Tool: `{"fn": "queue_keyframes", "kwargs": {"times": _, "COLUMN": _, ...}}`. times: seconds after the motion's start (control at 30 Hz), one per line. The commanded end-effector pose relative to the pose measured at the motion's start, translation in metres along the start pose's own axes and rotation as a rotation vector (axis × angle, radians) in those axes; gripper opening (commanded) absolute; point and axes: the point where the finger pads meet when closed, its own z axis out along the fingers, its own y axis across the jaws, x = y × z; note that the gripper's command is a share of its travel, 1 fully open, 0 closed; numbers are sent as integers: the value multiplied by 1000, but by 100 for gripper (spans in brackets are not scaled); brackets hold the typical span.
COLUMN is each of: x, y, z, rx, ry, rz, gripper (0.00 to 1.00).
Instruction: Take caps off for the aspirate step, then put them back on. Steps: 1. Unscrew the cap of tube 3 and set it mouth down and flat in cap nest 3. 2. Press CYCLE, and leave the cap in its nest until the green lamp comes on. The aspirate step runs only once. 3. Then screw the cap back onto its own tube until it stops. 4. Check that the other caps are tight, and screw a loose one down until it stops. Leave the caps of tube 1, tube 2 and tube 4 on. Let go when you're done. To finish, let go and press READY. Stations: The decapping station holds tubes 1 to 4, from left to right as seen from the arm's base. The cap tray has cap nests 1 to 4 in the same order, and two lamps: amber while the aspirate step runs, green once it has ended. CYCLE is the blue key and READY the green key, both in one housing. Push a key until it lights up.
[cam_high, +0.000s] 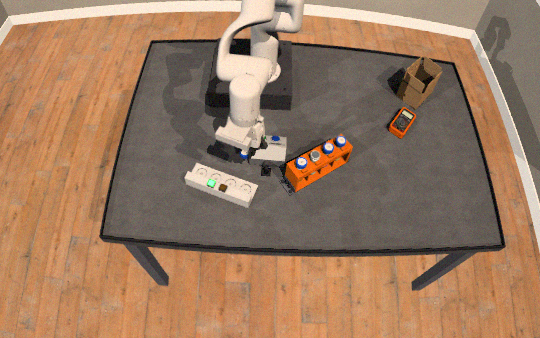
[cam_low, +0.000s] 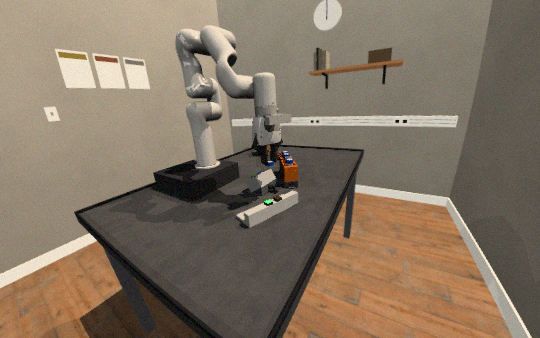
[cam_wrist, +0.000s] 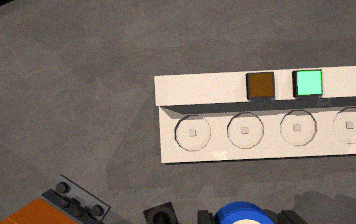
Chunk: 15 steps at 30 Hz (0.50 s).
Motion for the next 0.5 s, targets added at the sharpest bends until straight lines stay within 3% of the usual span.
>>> {"fn": "queue_keyframes", "kwargs": {"times": 0.0, "x": -15, "y": -31, "z": -2, "rx": 2, "ry": 6, "rz": 3, "gripper": 0}}
{"fn": "queue_keyframes", "kwargs": {"times": 0.1, "x": -19, "y": -38, "z": -2, "rx": 2, "ry": 6, "rz": 3, "gripper": 0}}
{"fn": "queue_keyframes", "kwargs": {"times": 0.47, "x": -62, "y": -117, "z": -2, "rx": 3, "ry": 6, "rz": 3, "gripper": 0}}
